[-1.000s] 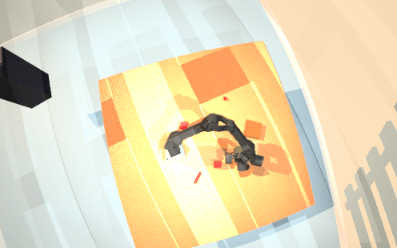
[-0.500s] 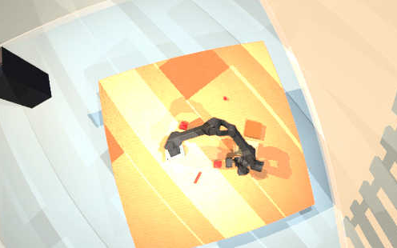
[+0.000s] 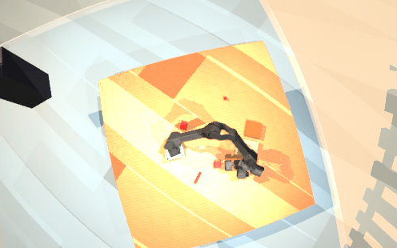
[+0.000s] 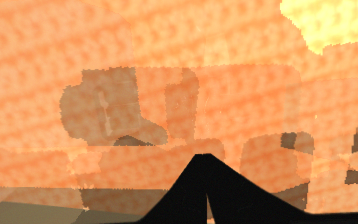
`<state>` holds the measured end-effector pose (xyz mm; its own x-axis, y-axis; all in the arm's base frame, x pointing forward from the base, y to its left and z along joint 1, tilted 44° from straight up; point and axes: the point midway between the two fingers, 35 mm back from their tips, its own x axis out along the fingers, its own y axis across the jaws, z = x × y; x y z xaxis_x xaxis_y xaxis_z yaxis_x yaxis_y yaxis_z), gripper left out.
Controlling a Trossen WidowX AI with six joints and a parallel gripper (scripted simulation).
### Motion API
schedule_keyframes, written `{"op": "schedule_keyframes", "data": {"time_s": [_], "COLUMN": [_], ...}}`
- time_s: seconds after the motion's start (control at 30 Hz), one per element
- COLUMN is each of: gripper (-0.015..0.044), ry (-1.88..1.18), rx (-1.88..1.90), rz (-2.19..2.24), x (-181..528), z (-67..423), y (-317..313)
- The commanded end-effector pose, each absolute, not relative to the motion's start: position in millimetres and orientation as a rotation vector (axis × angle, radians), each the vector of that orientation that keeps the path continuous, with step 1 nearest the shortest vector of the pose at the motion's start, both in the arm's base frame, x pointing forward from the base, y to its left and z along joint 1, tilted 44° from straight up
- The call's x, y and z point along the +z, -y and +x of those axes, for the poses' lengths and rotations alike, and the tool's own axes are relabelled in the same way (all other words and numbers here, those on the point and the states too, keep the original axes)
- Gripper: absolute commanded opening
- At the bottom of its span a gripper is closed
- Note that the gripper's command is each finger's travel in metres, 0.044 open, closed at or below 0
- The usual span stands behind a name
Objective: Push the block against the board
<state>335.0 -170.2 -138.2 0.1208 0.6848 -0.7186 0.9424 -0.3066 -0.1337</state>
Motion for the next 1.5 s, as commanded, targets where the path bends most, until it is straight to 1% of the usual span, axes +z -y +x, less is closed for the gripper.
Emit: {"op": "schedule_keyframes", "data": {"time_s": [0.0,0.23,0.83,1.47], "gripper": [0.0000,0.0000,0.0000,0.0000], "ry": [-1.531,-1.535,-1.582,-1.506], "rx": [-0.988,-0.966,-0.409,0.115], "rz": [2.045,2.029,1.583,1.071], "x": [-109.4,-109.3,-104.5,-99.6], "z": [334.1,334.2,335.1,336.0], "y": [200.7,200.5,195.5,190.0]}}
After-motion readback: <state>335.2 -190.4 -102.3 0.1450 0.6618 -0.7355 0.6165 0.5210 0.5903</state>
